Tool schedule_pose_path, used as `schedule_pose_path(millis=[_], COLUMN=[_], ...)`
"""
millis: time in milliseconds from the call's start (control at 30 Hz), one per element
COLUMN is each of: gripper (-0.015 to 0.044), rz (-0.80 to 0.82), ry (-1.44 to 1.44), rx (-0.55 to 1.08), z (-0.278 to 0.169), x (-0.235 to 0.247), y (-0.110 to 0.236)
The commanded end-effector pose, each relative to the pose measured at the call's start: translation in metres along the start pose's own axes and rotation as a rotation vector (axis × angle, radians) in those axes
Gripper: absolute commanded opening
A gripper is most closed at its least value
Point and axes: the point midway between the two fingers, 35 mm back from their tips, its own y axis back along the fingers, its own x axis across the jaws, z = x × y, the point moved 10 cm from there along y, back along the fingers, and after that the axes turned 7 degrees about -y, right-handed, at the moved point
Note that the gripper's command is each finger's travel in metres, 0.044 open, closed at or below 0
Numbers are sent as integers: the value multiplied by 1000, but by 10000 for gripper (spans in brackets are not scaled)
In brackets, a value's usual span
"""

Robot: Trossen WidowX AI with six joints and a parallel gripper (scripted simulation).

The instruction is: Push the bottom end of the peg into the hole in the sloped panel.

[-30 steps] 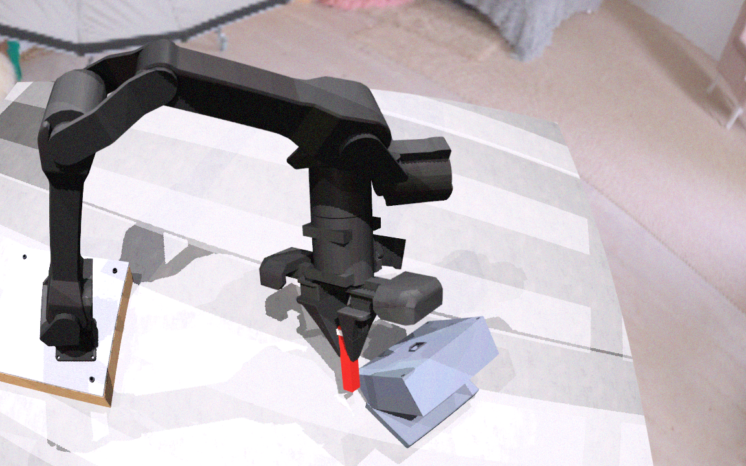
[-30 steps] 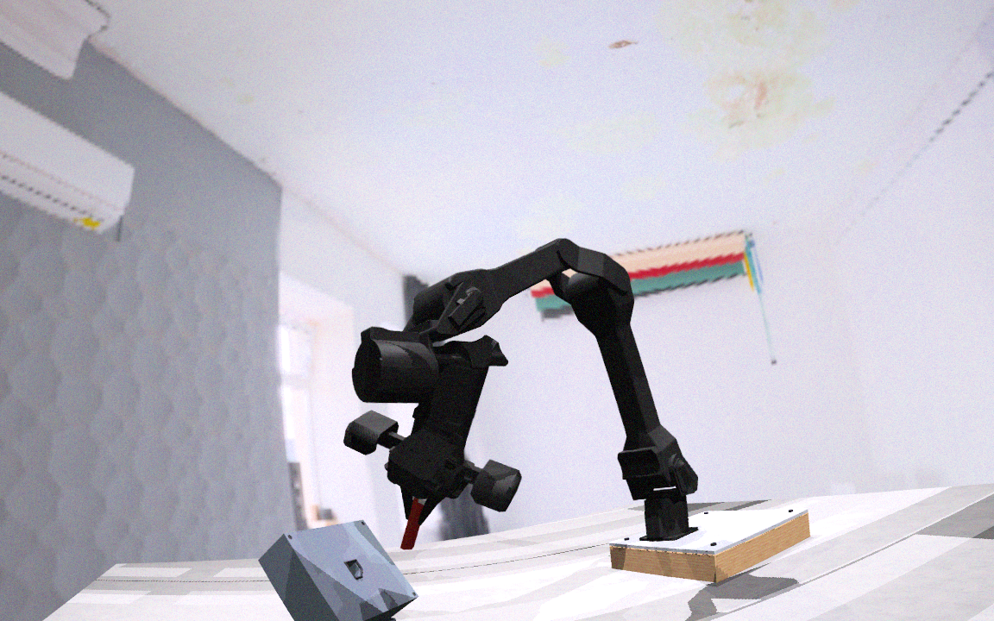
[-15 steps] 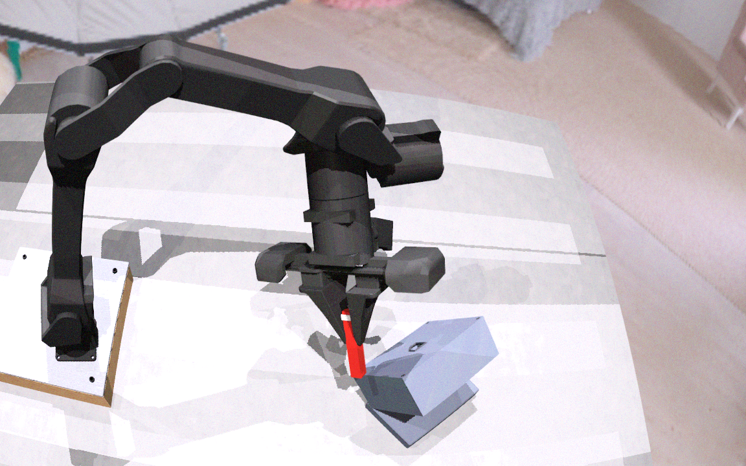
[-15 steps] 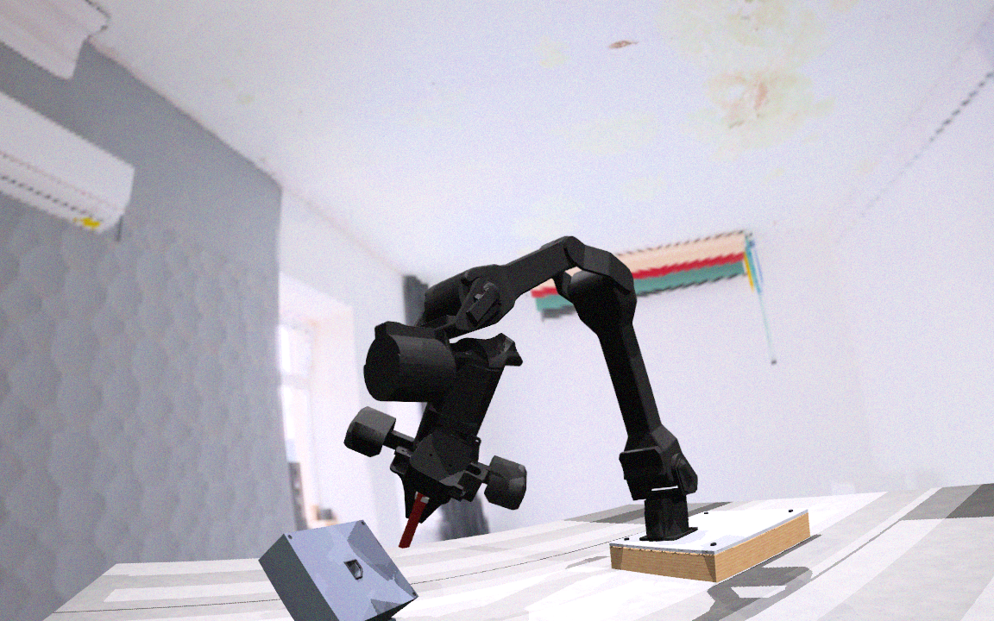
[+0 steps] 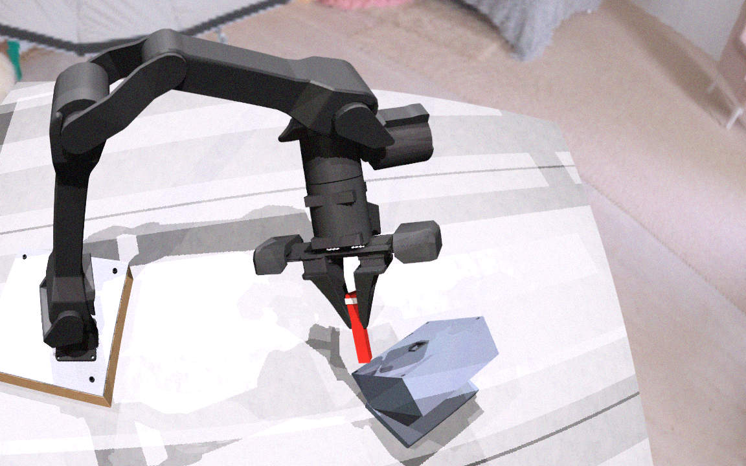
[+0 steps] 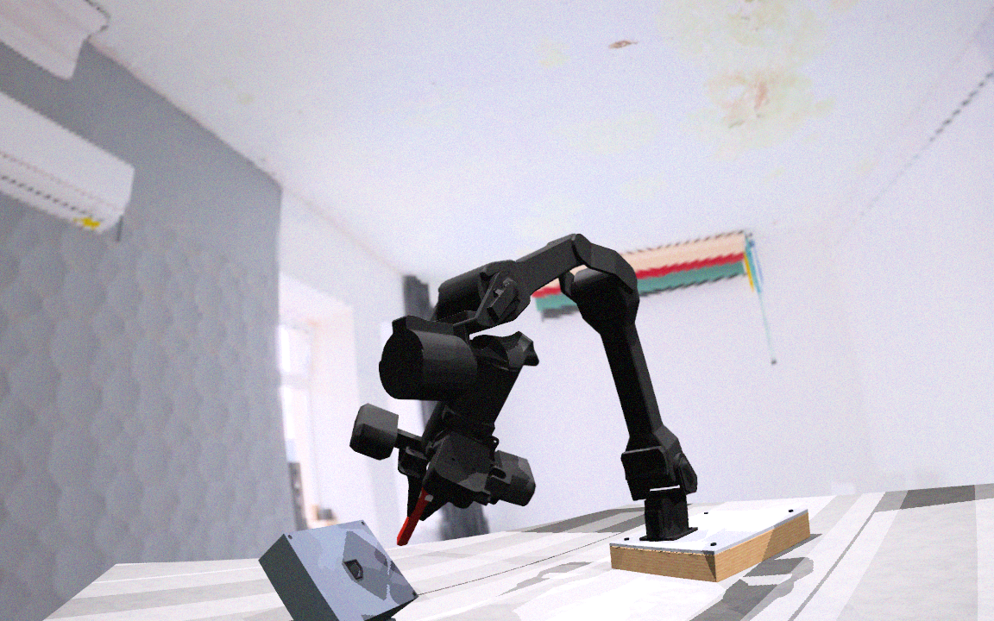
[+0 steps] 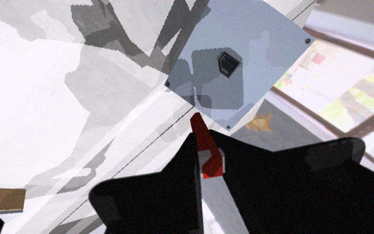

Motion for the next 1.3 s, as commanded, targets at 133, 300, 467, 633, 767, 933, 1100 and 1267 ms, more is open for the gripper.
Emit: schedule_pose_path(millis=[133,300,467,633,767,933,1100,1267], gripper=[0,0,0,0,0,0,0,0], rz=[-37,-61,-85,-109,-129,-153,-177,-201], ry=[107,173,238,303,355,419,483,547], rx=[10,15,22,29,36,45,55,67], z=[9,14,18,23,27,31,36,40], x=[4,7,10,13,16,19,22,26], y=[6,10,15,20,23,28,33,38])
